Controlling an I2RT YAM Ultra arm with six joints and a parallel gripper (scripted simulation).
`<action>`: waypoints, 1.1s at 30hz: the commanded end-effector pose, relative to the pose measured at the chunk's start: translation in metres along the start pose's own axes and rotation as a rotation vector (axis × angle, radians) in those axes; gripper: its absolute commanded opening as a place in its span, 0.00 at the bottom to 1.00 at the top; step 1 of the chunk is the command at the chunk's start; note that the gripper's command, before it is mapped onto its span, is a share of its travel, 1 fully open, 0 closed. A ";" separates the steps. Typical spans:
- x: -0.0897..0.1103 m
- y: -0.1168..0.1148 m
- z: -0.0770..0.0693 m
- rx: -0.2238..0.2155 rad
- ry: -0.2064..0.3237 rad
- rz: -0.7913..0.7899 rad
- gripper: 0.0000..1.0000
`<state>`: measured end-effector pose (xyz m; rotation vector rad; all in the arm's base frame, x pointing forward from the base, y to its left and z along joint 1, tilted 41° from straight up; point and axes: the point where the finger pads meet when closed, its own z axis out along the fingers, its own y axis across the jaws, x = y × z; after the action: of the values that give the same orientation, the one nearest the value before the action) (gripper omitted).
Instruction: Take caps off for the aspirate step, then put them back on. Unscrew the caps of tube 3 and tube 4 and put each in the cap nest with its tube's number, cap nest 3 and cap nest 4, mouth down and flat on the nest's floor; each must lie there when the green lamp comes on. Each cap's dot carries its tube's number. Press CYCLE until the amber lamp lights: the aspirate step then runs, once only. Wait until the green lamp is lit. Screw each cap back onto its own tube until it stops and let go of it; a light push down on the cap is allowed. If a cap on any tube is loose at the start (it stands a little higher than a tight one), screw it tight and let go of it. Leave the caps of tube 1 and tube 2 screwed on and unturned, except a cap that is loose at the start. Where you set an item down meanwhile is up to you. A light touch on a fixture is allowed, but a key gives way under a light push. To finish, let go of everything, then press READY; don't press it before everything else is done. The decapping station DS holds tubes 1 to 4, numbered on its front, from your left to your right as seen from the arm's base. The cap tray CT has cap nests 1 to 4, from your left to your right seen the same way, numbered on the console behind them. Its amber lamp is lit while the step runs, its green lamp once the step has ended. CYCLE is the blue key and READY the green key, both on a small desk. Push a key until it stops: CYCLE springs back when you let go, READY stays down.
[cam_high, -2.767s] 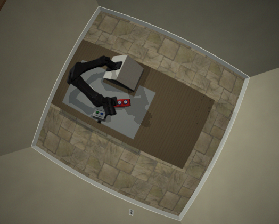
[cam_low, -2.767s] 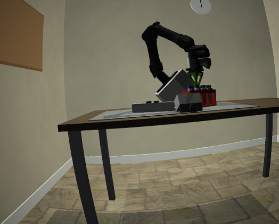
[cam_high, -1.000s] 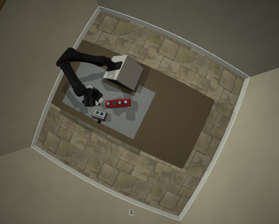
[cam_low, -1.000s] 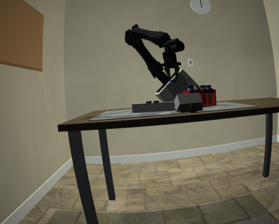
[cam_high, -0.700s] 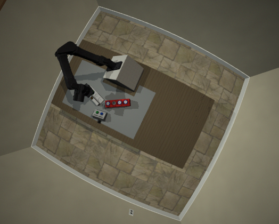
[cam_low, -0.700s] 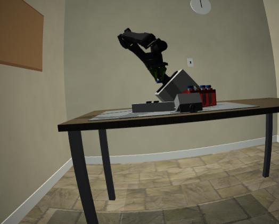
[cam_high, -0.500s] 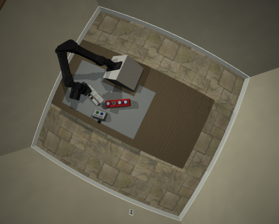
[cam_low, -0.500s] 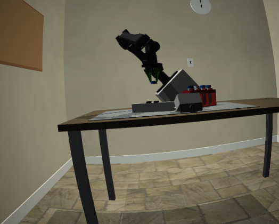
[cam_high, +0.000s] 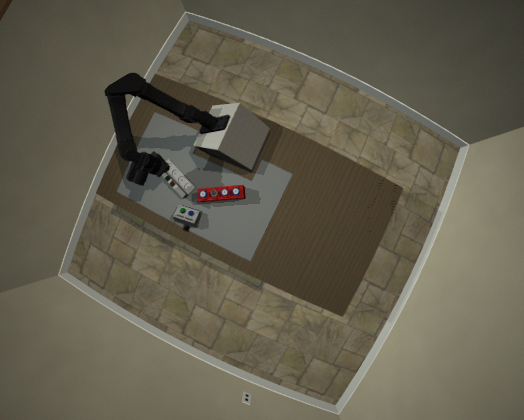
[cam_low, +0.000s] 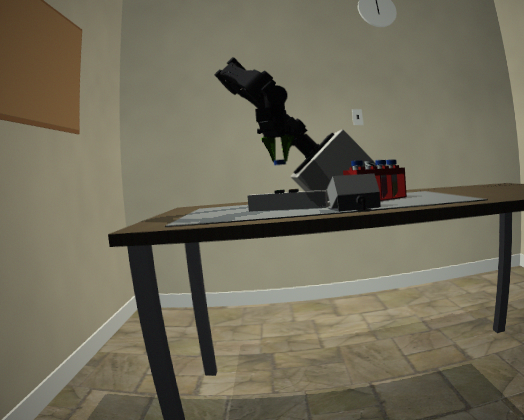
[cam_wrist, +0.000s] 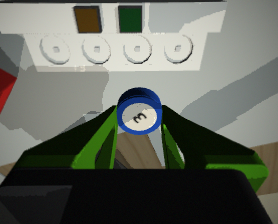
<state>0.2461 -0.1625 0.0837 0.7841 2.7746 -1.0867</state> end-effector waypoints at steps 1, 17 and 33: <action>-0.008 0.003 0.010 -0.011 -0.032 -0.006 0.00; -0.010 0.004 0.080 -0.010 -0.032 -0.006 0.00; -0.011 0.004 0.103 -0.010 -0.032 -0.006 0.00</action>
<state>0.2403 -0.2320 0.0044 0.7646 2.7661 -1.0778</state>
